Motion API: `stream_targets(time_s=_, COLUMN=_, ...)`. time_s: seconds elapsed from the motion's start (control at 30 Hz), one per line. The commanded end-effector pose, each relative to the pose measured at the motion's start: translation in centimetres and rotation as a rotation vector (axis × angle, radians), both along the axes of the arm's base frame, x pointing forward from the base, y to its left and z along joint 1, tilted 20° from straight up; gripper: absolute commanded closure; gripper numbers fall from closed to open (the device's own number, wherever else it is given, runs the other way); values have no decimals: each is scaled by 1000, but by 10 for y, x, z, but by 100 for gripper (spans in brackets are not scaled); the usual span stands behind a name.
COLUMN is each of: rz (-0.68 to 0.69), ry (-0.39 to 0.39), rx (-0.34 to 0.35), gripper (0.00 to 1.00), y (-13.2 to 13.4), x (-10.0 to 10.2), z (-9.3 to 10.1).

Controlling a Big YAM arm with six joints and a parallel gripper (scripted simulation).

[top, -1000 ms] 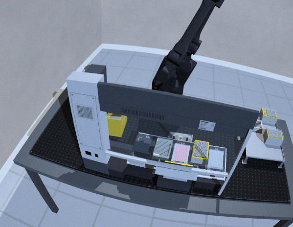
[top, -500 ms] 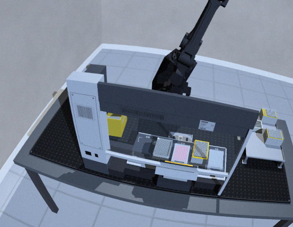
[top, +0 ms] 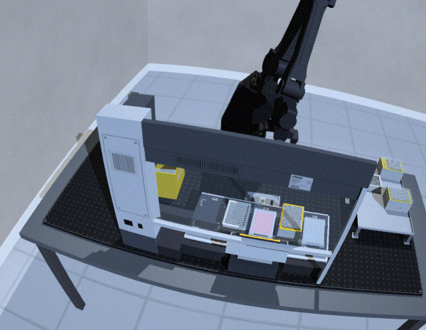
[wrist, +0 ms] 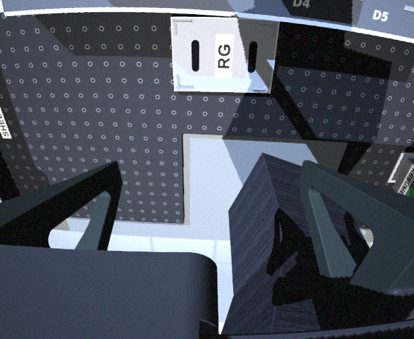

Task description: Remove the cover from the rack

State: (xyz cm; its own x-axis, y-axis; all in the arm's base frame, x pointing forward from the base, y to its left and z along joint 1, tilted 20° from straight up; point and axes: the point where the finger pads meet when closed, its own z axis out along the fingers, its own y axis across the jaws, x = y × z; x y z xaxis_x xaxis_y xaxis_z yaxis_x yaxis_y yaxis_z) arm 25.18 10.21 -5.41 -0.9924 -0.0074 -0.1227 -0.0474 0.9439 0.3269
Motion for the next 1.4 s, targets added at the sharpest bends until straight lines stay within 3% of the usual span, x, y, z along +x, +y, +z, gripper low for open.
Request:
stream_targets(time_s=0.0, rz=-62, ry=15, rx=-4, gripper=0, y=7, x=5, z=5)
stream_targets(time_s=0.07, rz=-62, ry=-4, rx=2, gripper=0, y=18, x=12, z=13)
stream_targets(time_s=0.13, rz=-62, ry=11, rx=-2, gripper=0, y=17, x=8, z=9)
stream_targets(time_s=0.47, rz=-62, ry=10, rx=2, gripper=0, y=67, x=9, z=26)
stream_targets(time_s=0.87, rz=-62, ry=10, rx=5, gripper=0, y=106, x=8, z=40)
stream_targets(time_s=1.37, rz=-66, ry=15, rx=0, gripper=0, y=95, x=78, z=43)
